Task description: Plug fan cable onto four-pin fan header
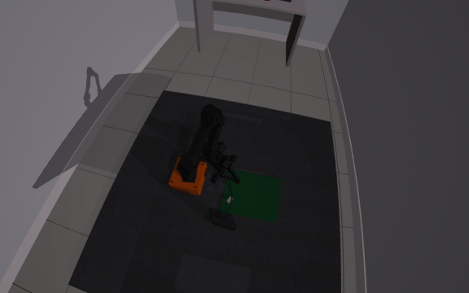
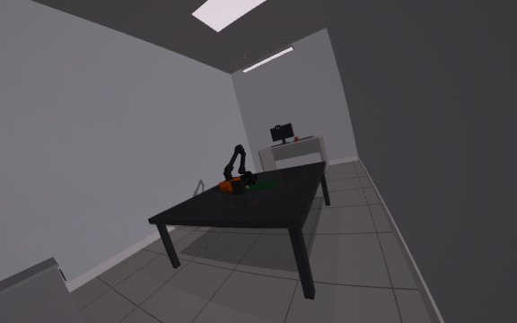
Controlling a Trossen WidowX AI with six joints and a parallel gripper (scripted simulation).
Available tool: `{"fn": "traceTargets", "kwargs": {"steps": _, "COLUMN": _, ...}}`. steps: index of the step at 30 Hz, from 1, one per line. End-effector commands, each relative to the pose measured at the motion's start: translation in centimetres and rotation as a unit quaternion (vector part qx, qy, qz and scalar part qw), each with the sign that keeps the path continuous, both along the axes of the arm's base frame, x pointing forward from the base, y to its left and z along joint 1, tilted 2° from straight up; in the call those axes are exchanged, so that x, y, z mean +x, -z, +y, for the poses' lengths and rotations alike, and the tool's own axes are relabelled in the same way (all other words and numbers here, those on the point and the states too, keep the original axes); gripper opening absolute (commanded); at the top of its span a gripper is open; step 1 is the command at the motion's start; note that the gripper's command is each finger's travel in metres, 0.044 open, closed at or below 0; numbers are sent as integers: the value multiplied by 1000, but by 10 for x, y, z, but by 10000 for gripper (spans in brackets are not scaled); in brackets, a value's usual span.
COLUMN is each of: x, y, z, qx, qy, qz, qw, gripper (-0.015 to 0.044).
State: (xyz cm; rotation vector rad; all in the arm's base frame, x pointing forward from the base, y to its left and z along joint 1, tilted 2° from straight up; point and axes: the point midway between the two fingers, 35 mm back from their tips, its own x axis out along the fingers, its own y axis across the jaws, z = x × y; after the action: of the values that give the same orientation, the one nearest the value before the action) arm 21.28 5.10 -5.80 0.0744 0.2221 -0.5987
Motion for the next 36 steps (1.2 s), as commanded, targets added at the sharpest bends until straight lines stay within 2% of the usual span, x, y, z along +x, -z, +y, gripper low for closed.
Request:
{"fn": "traceTargets", "kwargs": {"steps": 1, "x": 0, "y": 0, "z": 0, "qx": -1, "qy": 0, "qz": 1, "qw": 1000, "gripper": 0}}
{"fn": "traceTargets", "kwargs": {"steps": 6, "x": 0, "y": 0, "z": 0, "qx": -1, "qy": 0, "qz": 1, "qw": 1000, "gripper": 0}}
{"fn": "traceTargets", "kwargs": {"steps": 11, "x": 0, "y": 0, "z": 0, "qx": 0, "qy": 0, "qz": 0, "qw": 1000, "gripper": 131}}
{"fn": "traceTargets", "kwargs": {"steps": 12, "x": 0, "y": 0, "z": 0, "qx": 0, "qy": 0, "qz": 0, "qw": 1000, "gripper": 140}}
{"fn": "traceTargets", "kwargs": {"steps": 36, "x": 0, "y": 0, "z": 0, "qx": 0, "qy": 0, "qz": 0, "qw": 1000, "gripper": 140}}
